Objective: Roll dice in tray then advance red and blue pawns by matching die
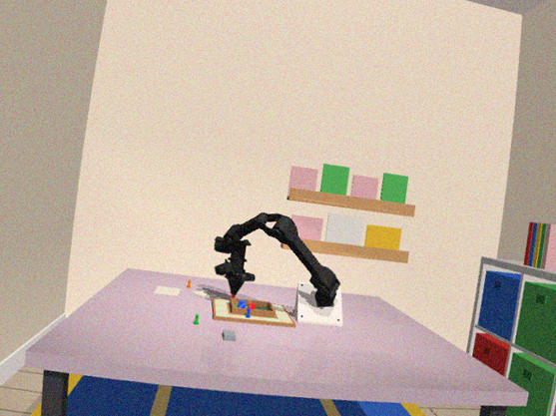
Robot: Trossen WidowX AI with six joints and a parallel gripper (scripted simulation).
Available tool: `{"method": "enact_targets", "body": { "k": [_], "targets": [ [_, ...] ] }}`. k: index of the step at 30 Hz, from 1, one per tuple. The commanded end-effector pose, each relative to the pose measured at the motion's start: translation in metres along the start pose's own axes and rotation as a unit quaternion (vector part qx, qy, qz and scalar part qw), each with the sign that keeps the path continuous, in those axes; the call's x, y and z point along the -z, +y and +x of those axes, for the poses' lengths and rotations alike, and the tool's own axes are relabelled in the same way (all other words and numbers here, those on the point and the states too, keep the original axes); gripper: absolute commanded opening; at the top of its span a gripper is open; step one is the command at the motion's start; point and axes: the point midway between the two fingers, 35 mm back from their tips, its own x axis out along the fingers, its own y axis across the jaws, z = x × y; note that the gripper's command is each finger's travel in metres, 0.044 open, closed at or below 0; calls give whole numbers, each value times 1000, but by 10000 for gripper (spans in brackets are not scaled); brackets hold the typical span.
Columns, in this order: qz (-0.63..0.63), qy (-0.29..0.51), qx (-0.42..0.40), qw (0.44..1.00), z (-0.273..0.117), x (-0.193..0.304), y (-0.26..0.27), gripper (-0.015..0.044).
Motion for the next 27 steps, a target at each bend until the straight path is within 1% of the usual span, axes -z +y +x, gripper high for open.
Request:
{"method": "enact_targets", "body": {
  "k": [1,16,19,27],
  "targets": [
    [0,2,5,1000,-19,-2,-3,0],
    [-12,-3,7,1000,-107,1,3,0],
    [-12,-2,8,1000,-106,-3,5,0],
    [-10,0,13,1000,-79,-47,30,0]
  ]
}}
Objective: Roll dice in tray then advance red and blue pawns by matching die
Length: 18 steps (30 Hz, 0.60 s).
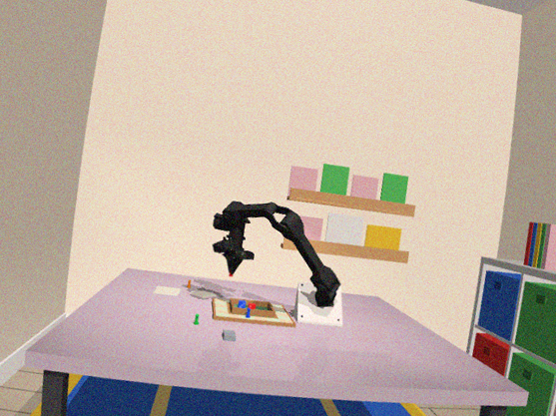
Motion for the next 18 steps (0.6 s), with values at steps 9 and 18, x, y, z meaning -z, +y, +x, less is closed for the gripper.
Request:
{"method": "enact_targets", "body": {
  "k": [9,18],
  "targets": [
    [1,-3,-6,1000,40,-56,48,0],
    [0,-6,-12,1000,59,-75,71,0]
  ]
}}
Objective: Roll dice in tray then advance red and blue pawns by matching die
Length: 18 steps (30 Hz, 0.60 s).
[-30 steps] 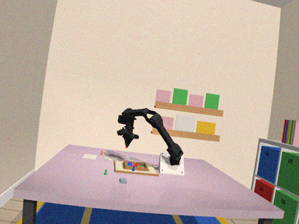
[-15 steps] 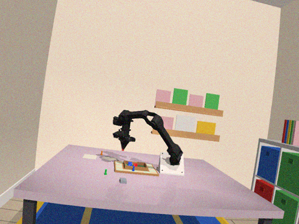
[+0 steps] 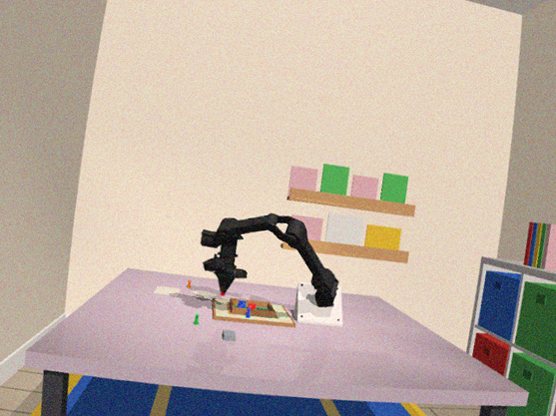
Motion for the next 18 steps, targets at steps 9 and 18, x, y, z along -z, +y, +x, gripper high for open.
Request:
{"method": "enact_targets", "body": {
  "k": [9,18],
  "targets": [
    [9,-2,-3,1000,36,2,1,0],
    [9,-2,-3,1000,44,2,1,0]
  ]
}}
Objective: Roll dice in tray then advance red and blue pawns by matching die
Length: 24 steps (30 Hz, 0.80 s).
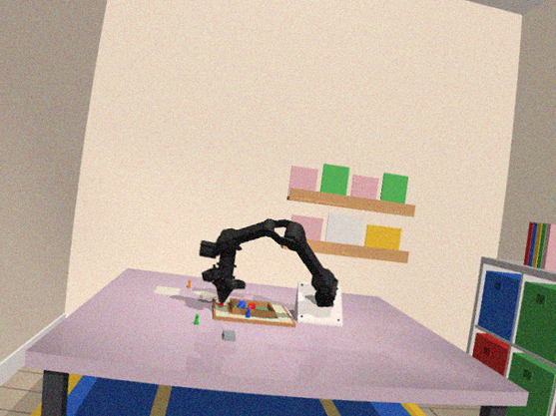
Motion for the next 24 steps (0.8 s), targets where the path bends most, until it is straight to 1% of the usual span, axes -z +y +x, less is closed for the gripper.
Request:
{"method": "enact_targets", "body": {
  "k": [1,6,7,22,23,24],
  "targets": [
    [4,1,-5,1000,7,2,2,0],
    [4,1,-5,1000,14,2,2,0],
    [0,1,-1,1000,10,0,1,26],
    [0,1,-1,1000,7,0,0,420],
    [1,1,-1,1000,-1,0,0,440],
    [2,2,-2,1000,-14,1,0,440]
  ]
}}
